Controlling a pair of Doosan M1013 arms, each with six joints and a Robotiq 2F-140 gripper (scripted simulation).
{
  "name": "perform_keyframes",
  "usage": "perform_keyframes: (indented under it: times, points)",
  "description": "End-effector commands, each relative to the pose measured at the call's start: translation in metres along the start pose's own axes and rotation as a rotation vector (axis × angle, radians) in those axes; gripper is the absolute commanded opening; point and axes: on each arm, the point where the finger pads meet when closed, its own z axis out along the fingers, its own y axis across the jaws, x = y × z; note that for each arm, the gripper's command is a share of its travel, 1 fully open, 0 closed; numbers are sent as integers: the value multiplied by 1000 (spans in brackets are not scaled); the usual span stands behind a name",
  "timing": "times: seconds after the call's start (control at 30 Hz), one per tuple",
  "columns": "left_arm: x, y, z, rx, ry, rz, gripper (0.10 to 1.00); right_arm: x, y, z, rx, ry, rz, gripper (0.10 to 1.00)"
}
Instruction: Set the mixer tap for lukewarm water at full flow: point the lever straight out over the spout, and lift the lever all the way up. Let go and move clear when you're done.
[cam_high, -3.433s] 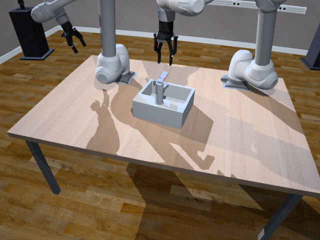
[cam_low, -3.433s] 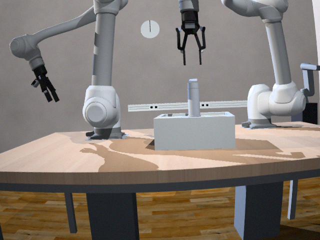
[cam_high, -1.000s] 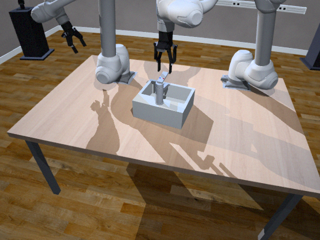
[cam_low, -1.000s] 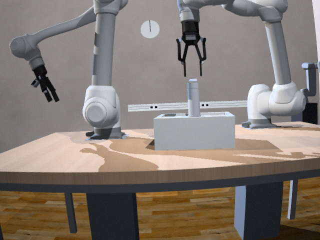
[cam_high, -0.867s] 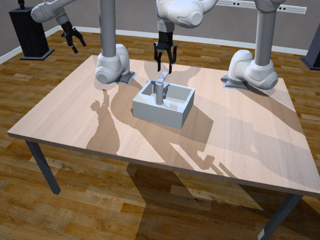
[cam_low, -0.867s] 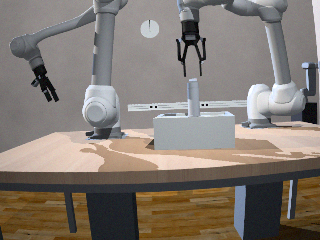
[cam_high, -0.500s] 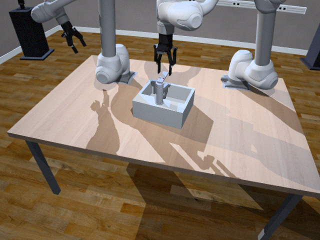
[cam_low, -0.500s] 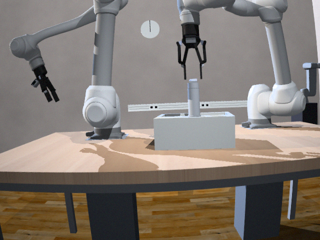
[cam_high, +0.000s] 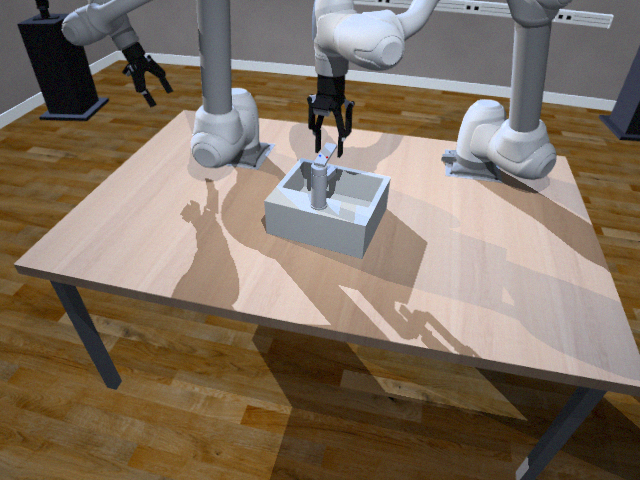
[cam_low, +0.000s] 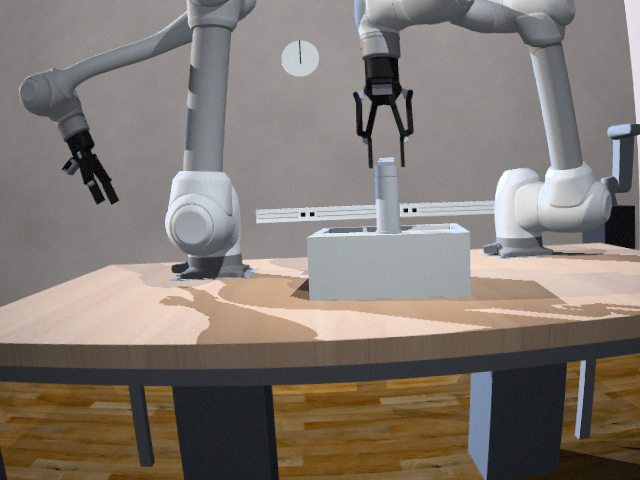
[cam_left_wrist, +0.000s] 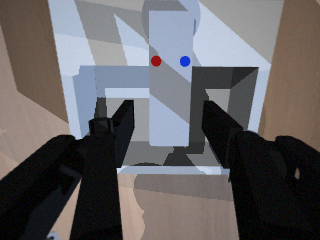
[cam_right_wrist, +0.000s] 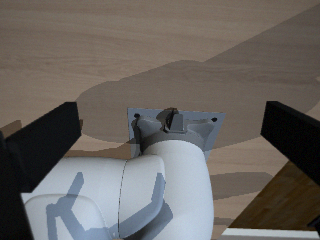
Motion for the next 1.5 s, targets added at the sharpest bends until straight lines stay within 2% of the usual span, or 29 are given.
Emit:
perform_keyframes:
  times: [0.0, 0.53, 1.47]
  points:
    - [0, 0, 2, -1, 2, 0, 480, 0, 0, -1, 1, 1, 0, 1000]
    - [0, 0, 13, -1, 2, 0, 480, 0, 0, -1, 1, 1, 0, 1000]
    - [0, 0, 14, -1, 2, 0, 480, 0, 0, -1, 1, 1, 0, 1000]
